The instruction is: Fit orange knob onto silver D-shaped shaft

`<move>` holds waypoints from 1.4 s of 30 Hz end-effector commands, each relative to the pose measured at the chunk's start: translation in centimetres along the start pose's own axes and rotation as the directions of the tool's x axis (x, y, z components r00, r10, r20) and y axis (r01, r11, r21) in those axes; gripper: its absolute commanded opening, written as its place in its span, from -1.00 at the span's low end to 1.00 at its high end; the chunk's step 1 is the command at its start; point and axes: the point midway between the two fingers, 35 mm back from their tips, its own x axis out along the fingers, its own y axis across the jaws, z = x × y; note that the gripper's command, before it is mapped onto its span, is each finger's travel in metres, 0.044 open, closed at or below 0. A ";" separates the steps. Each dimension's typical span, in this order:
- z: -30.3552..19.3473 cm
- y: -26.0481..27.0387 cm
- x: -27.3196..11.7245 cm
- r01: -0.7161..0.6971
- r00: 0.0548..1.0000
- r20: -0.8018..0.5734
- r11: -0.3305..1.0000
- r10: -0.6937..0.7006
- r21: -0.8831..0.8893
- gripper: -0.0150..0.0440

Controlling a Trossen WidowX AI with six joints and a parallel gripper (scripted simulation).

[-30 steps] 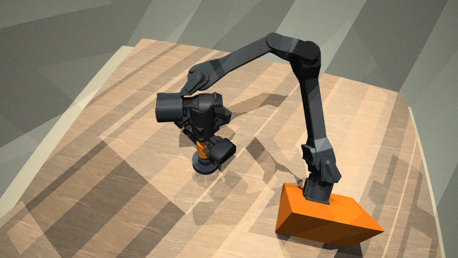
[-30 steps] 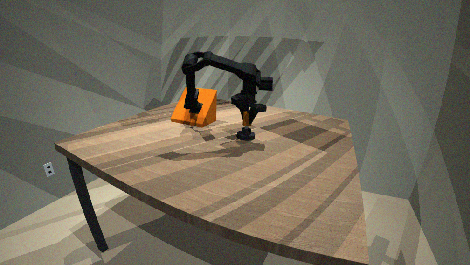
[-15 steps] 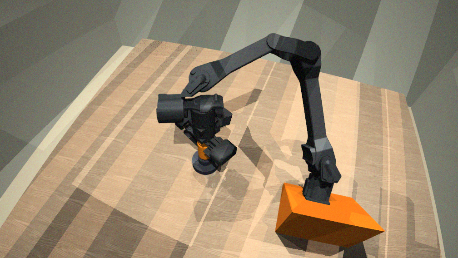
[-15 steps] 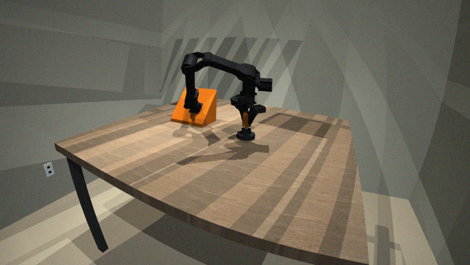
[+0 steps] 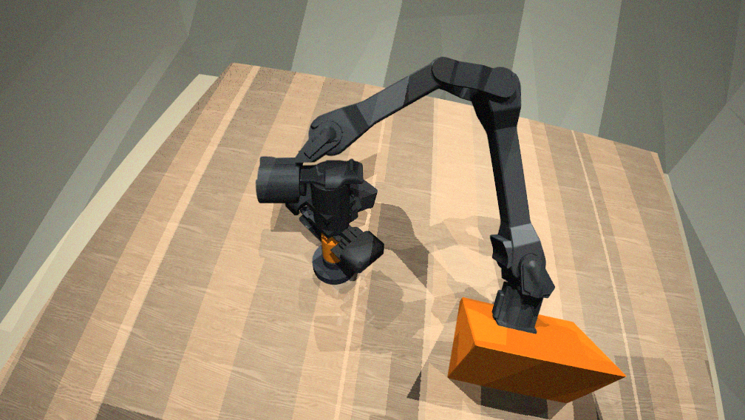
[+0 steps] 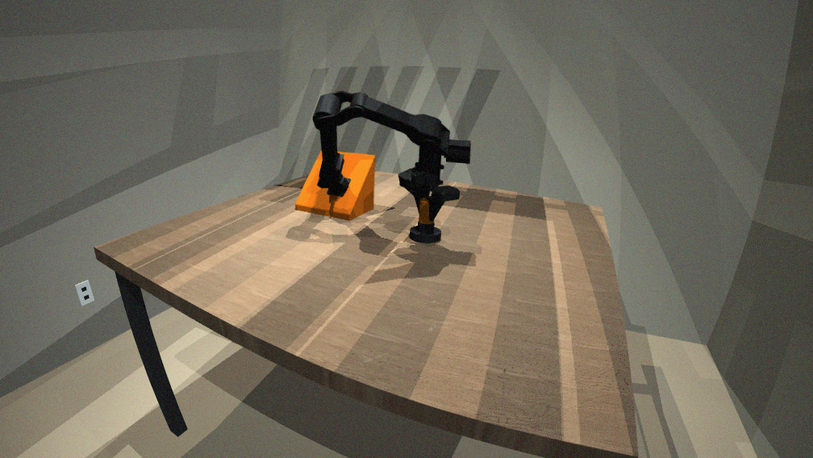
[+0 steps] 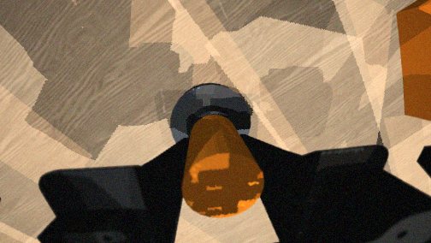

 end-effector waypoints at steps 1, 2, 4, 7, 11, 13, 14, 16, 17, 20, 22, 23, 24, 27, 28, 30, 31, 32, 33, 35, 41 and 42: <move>0.1 0.0 0.3 -0.003 1.000 0.004 1.000 0.003 -0.004 -0.49; 0.0 0.0 0.1 0.000 1.000 0.000 1.000 0.000 0.000 -0.49; 0.0 0.0 0.1 0.000 1.000 0.000 1.000 0.000 0.000 -0.49; 0.0 0.0 0.1 0.000 1.000 0.000 1.000 0.000 0.000 -0.49; 0.0 0.0 0.1 0.000 1.000 0.000 1.000 0.000 0.000 -0.22; 0.0 0.0 0.1 0.000 1.000 0.000 1.000 0.000 0.000 -0.05; 0.0 0.0 0.1 0.000 1.000 0.000 1.000 0.000 0.000 0.04; 0.0 0.0 0.1 0.000 1.000 0.000 1.000 0.000 0.000 0.22; 0.0 0.0 0.1 0.000 1.000 0.000 1.000 0.000 0.000 0.31; 0.0 0.0 0.1 0.000 1.000 0.000 1.000 0.000 0.000 0.58; 0.0 0.0 0.1 0.000 1.000 0.000 1.000 0.000 0.000 0.75; 0.0 0.0 0.1 0.000 1.000 0.000 1.000 0.000 0.000 0.84; 0.0 0.0 0.1 0.000 1.000 0.000 1.000 0.000 0.000 0.93; 0.0 0.0 0.1 0.000 1.000 0.000 1.000 0.000 0.000 1.00; 0.0 0.0 0.1 0.000 1.000 0.000 1.000 0.000 0.000 1.00; 0.0 0.0 0.1 0.000 1.000 0.000 1.000 0.000 0.000 1.00; 0.0 0.0 0.1 0.000 1.000 0.000 1.000 0.000 0.000 1.00; 0.0 0.0 0.1 0.000 1.000 0.000 1.000 0.000 0.000 1.00; 0.0 0.0 -0.1 0.000 1.000 0.000 1.000 0.000 0.000 1.00; -0.2 0.2 -1.8 0.002 1.000 -0.004 1.000 -0.002 -0.001 1.00; -0.1 0.0 -9.2 0.003 1.000 -0.002 1.000 -0.003 -0.002 1.00; -0.1 -0.1 -9.4 0.003 1.000 -0.002 1.000 -0.003 -0.002 1.00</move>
